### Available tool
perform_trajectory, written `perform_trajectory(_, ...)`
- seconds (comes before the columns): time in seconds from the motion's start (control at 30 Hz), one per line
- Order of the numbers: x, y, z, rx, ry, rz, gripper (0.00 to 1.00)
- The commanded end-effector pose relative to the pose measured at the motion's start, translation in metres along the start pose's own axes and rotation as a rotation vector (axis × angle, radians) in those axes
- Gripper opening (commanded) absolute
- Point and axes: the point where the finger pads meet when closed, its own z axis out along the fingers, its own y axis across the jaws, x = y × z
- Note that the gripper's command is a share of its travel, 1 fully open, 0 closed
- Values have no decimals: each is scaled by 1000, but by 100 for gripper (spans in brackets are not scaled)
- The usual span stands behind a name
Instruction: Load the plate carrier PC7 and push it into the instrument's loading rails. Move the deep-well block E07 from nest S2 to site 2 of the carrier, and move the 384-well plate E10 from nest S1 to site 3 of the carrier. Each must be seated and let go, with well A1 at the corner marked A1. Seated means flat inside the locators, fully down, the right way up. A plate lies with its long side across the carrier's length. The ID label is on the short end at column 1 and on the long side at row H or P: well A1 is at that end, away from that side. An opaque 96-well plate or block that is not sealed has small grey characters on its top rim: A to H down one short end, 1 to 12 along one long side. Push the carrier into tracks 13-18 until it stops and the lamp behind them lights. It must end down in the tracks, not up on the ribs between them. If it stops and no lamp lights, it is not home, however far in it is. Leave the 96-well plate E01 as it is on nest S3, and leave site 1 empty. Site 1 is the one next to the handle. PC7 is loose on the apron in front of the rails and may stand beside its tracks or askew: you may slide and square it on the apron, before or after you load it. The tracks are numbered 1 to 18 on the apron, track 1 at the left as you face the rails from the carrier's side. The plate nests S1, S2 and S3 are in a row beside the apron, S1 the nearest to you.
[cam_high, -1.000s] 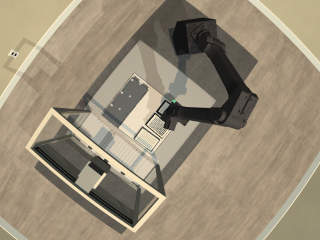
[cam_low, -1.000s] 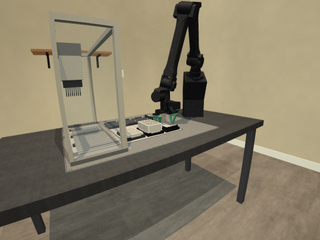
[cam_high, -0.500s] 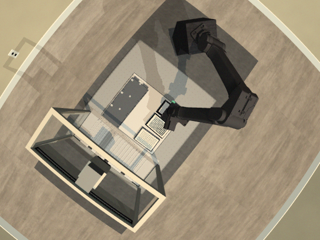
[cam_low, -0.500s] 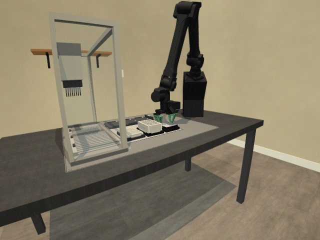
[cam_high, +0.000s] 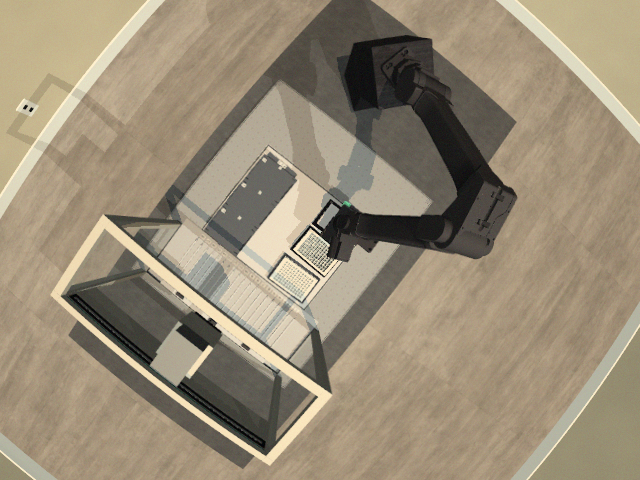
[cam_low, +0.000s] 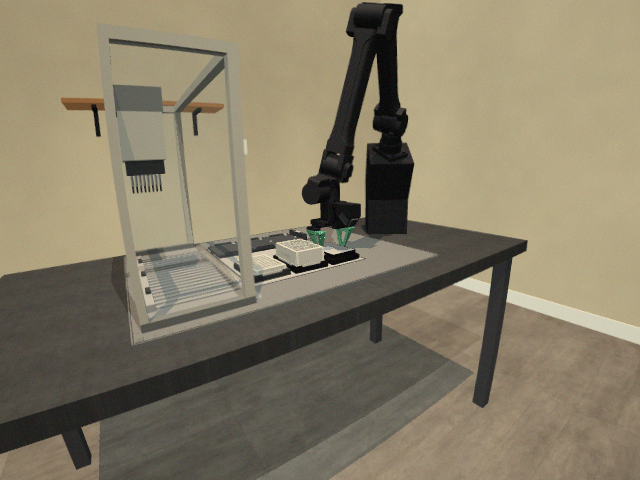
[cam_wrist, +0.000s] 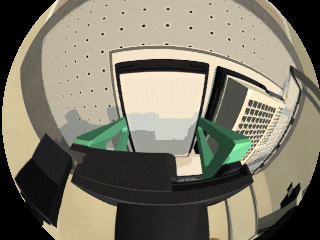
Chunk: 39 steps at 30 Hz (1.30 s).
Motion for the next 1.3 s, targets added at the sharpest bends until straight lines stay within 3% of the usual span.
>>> perform_trajectory(0.0,-2,-5,-4,14,-5,3,0)
perform_trajectory(0.3,-2,-5,-4,14,-5,3,0)
perform_trajectory(0.37,2,-7,-16,19,0,20,0)
perform_trajectory(1.27,2,-5,-82,18,-2,3,0)
